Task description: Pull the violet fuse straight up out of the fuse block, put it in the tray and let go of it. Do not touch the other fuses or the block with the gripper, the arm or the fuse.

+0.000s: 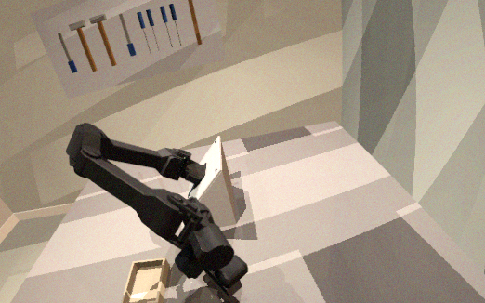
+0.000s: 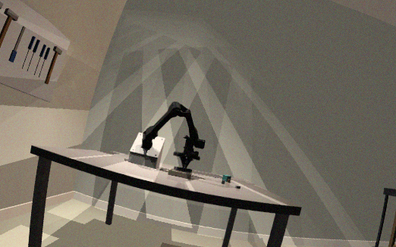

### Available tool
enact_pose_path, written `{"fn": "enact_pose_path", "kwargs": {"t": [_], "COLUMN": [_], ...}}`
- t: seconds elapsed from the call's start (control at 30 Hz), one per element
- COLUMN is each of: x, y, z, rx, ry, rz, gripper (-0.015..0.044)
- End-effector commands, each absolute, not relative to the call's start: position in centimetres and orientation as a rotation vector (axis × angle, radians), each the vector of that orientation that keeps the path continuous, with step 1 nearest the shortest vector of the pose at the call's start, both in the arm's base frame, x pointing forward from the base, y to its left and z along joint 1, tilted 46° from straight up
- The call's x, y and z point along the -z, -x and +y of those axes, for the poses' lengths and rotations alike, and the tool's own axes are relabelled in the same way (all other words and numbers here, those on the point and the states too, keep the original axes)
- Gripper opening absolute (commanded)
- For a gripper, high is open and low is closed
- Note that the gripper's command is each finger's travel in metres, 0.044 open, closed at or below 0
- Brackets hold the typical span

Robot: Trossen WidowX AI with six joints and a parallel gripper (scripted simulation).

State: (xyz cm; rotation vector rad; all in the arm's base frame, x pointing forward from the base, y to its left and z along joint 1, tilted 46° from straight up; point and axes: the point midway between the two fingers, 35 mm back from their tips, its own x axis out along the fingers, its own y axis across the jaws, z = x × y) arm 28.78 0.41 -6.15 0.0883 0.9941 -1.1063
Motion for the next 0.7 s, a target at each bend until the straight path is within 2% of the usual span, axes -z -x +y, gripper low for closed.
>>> {"fn": "enact_pose_path", "kwargs": {"t": [0.0,0.2,0.5,0.67], "x": [6.44,6.53,6.46,6.46], "y": [-28.78,-28.78,-28.79,-28.79], "z": [0.06,-0.04,0.07,0.08], "rx": [1.106,1.106,1.107,1.107], "ry": [-0.083,-0.083,-0.087,-0.087], "rz": [0.994,0.994,0.995,0.995], "gripper": [0.0063,0.0063,0.0003,0.0]}}
